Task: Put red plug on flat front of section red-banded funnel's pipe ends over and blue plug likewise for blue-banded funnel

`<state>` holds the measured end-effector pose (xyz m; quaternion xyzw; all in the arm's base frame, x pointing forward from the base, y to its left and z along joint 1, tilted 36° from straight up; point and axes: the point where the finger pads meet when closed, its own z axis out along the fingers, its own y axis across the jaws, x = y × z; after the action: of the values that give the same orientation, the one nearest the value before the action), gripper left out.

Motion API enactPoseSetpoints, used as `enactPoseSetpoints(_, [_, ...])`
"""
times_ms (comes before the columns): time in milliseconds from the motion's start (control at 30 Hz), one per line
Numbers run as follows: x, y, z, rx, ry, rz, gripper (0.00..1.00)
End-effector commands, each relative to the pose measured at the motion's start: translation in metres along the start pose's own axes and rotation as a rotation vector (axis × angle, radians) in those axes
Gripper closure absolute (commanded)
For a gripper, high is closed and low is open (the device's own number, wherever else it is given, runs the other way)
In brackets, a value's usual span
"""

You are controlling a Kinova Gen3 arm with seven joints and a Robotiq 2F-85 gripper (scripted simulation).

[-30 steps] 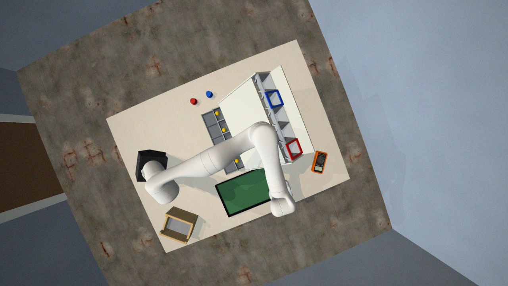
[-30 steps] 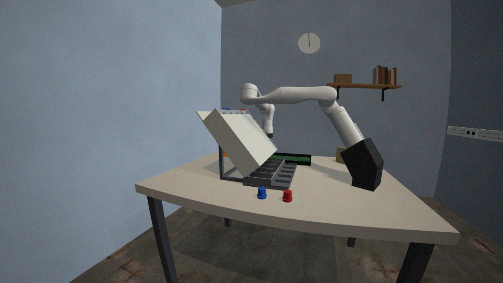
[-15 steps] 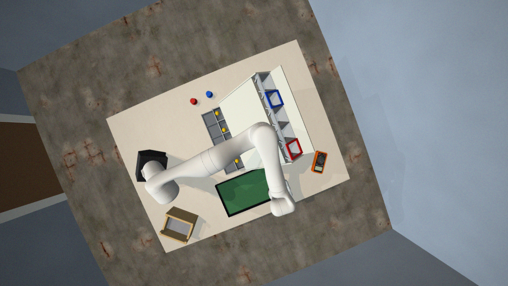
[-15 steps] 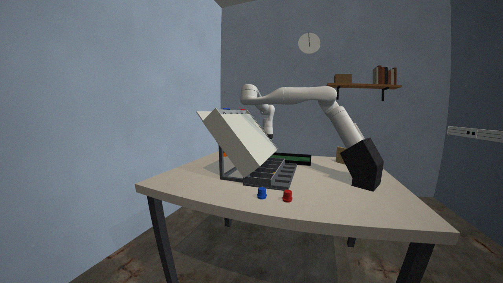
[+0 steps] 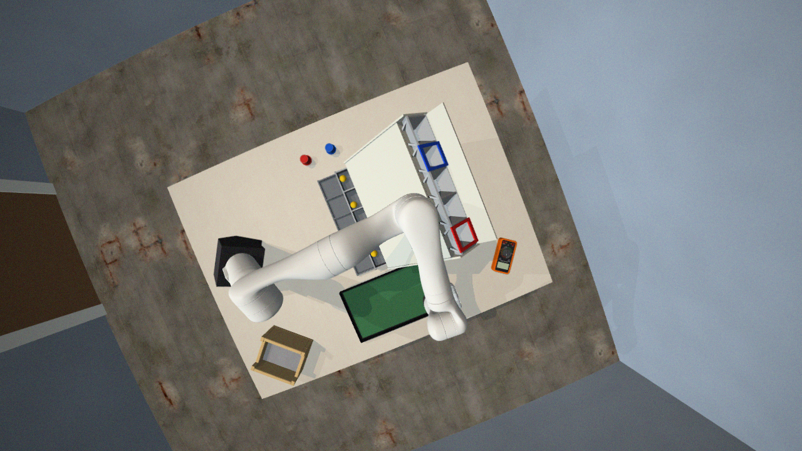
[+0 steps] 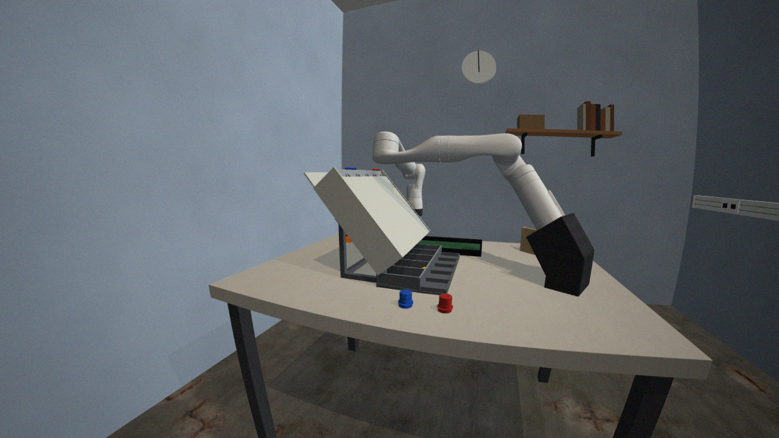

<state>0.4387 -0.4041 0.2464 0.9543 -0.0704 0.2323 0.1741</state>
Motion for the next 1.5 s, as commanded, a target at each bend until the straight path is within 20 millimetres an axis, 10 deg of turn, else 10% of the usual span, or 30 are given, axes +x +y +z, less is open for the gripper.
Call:
enactPoseSetpoints(0, [0.0020,0.0035,0.0011,-0.008,0.006,0.007,0.50])
enactPoseSetpoints(867, [0.0022,0.0032,0.0056,-0.002,0.000,0.001,0.50])
enactPoseSetpoints(900, [0.0005,0.0012,0.0040,0.004,-0.004,-0.006,1.00])
enactPoseSetpoints(1467, [0.0004,0.0012,0.0040,0.004,-0.004,-0.006,1.00])
